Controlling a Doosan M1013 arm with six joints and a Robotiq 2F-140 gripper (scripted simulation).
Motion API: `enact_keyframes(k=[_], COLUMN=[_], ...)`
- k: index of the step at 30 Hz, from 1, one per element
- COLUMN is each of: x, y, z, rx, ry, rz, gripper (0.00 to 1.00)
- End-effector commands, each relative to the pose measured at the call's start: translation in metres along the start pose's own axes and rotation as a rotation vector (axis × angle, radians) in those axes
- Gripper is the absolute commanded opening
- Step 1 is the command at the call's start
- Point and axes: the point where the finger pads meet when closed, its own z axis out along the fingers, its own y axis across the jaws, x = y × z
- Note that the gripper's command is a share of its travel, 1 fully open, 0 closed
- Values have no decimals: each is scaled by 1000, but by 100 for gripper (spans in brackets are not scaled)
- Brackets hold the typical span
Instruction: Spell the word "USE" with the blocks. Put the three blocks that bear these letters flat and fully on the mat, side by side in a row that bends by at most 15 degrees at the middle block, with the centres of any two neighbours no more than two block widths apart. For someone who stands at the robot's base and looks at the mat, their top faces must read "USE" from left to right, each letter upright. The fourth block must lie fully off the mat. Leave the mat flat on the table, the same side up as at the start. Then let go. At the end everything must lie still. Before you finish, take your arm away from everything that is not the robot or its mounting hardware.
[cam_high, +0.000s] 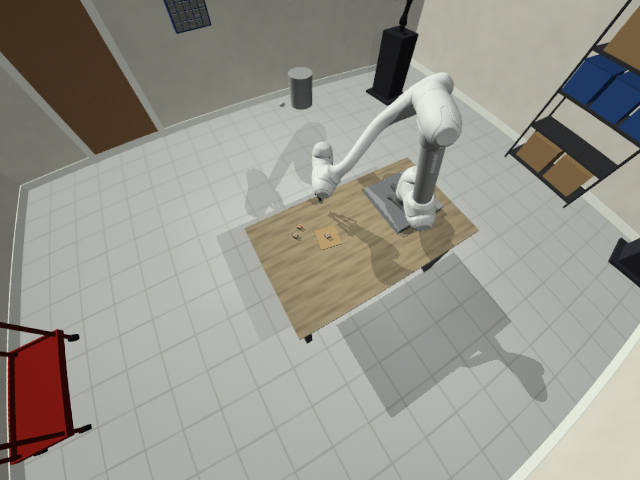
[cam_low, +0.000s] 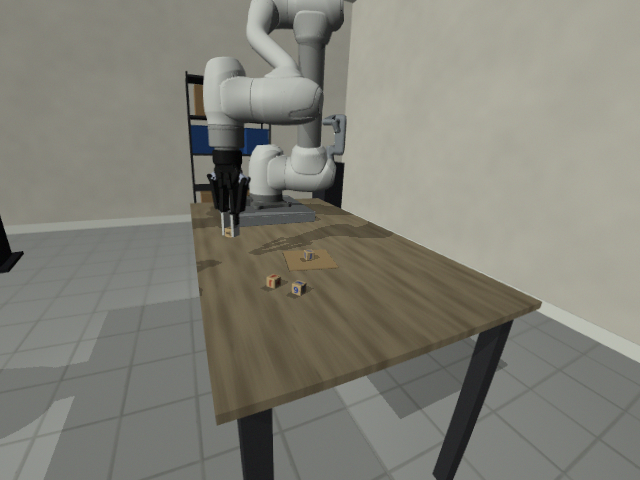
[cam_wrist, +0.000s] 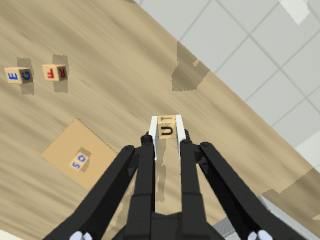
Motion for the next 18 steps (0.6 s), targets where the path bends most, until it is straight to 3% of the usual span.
enact_keyframes(k=[1,18], x=[3,3], y=[1,1], z=[-21,-25], rx=[0,0], ry=[1,1], rz=[1,1], gripper=[13,13])
